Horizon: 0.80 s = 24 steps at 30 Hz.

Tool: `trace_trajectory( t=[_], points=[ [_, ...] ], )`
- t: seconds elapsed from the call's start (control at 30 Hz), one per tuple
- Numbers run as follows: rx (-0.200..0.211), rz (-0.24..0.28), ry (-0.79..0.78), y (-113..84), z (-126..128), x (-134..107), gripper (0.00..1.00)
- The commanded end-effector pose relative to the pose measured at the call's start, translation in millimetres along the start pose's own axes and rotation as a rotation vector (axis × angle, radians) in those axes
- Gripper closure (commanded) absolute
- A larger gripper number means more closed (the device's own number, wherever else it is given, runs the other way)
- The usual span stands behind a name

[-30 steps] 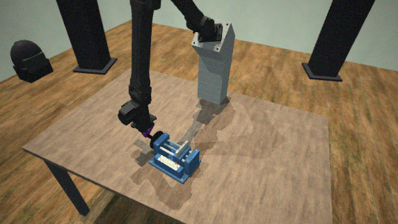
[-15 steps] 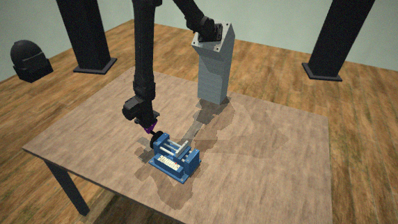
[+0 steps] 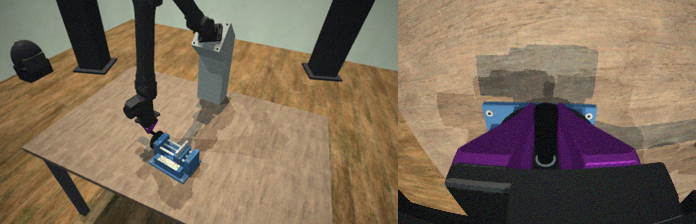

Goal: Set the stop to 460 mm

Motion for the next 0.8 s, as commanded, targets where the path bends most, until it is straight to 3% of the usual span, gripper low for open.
trace_trajectory(
  t=[0.0, 0.77],
  points=[
    [-0.028, 0.007, 0.009, -4.1, -20.8, -1.8, 0.94],
    [-0.048, 0.011, 0.009, 2.0, -47.3, -7.5, 0.94]
  ],
)
Point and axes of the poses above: the point where the finger pads meet when closed, its own y axis out along the fingers, its own z axis across the jaws, x = y × z, the point moved 1 cm from there along -y, back along the fingers, and after that the axes turned 15 degrees about -y, right-handed, at the moved point
